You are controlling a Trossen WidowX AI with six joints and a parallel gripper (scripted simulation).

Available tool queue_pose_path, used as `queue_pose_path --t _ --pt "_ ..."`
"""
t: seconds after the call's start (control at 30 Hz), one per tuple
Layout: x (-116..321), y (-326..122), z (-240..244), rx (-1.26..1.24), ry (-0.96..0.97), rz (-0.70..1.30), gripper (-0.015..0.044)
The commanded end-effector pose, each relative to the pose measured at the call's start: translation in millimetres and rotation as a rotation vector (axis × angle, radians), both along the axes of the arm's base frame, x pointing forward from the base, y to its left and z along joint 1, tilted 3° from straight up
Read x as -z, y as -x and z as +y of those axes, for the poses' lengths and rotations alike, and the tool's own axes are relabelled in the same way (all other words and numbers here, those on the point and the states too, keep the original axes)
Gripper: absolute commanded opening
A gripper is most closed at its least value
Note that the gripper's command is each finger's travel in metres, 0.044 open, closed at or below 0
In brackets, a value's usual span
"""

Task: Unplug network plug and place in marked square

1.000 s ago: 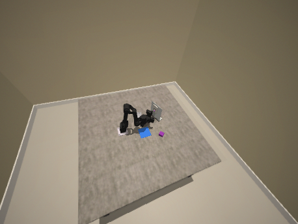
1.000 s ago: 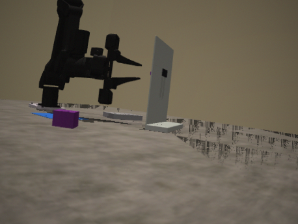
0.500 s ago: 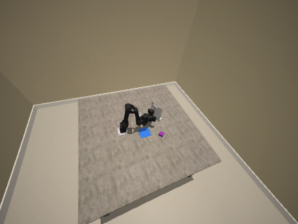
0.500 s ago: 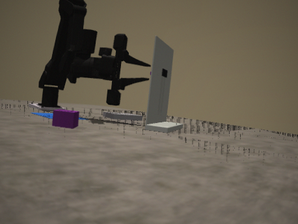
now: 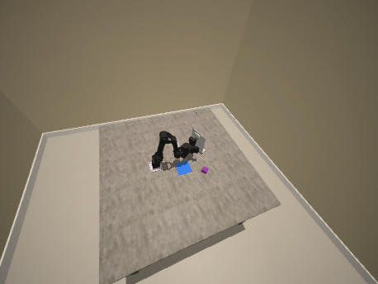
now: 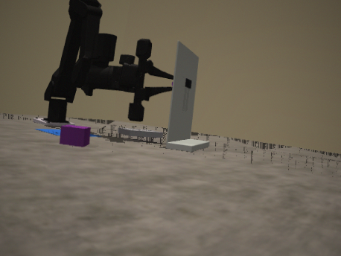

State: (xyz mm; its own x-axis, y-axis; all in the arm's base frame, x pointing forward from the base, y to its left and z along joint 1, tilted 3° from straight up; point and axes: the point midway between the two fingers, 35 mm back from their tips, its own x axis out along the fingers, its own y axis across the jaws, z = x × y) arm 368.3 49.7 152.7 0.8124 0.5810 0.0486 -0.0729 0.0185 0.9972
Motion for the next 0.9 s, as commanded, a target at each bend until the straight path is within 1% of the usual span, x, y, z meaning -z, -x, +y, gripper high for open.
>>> queue_pose_path --t 0.0,0.33,0.87 --pt "0.0 -1.3 -0.7 0.006 0.003 -0.001 0.0064" --pt "0.0 -1.3 -0.7 0.006 0.003 -0.001 0.0000" --pt "0.7 6.4 -2.8 0.006 0.003 -0.001 0.0000"
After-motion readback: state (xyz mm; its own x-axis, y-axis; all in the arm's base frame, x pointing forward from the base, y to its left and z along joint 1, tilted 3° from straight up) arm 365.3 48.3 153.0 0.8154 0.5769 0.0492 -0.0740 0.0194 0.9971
